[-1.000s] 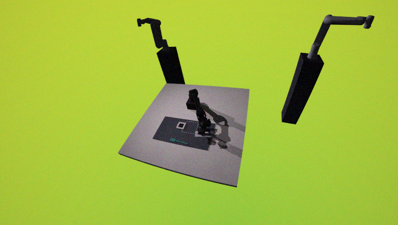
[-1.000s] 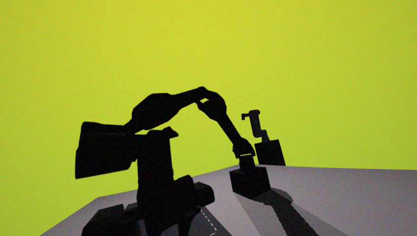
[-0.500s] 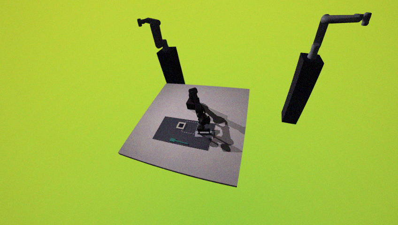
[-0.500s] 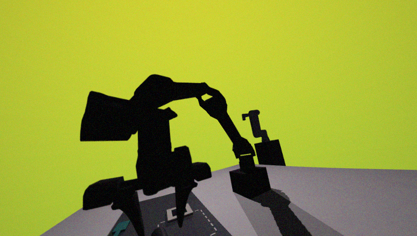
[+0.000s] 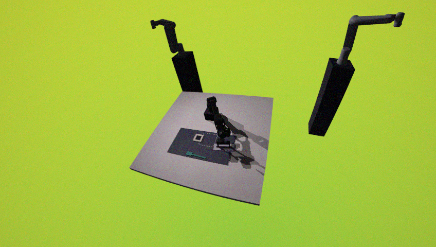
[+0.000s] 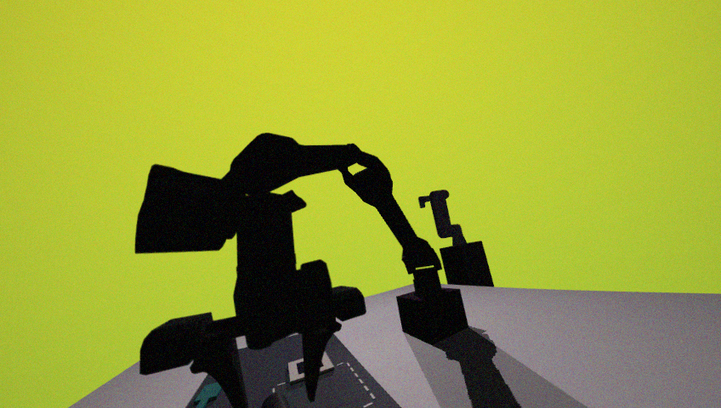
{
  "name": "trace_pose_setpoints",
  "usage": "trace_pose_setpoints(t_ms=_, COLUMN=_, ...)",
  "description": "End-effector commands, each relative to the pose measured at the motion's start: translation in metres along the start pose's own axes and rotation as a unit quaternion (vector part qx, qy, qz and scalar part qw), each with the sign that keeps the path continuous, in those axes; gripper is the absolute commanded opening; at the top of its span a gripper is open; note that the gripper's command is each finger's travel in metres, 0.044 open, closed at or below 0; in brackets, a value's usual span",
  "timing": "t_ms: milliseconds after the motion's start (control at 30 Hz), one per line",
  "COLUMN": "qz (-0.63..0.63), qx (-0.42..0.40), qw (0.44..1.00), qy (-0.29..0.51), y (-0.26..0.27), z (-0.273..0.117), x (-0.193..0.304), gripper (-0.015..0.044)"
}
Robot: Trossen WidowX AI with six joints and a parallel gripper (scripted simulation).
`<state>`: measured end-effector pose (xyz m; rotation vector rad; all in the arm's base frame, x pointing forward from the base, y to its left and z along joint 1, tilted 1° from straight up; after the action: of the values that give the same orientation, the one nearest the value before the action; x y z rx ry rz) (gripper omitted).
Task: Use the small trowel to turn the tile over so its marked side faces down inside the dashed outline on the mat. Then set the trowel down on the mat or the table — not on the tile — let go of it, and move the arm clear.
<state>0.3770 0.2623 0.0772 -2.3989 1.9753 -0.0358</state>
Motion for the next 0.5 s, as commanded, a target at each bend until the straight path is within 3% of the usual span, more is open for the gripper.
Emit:
trace_pose_setpoints(t_ms=0, qz=-0.007, qx=-0.005, qw=1.000, qy=0.001, y=0.001, z=0.010, x=0.000, gripper=0.0270)
trace_pose_setpoints(t_ms=467, qz=-0.024, qx=-0.005, qw=1.000, qy=0.001, y=0.000, z=0.033, x=0.000, gripper=0.0270)
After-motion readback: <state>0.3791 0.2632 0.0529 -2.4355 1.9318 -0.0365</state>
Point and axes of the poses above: the point midway between the two fingers, 35 mm back from their tips, its own z axis out along the fingers, its own y axis across the jaws, x = y × z, the point moved 3 cm from there along -z, back along the fingers, and after that the axes turned 1 degree about -z, right-handed, at the moved point
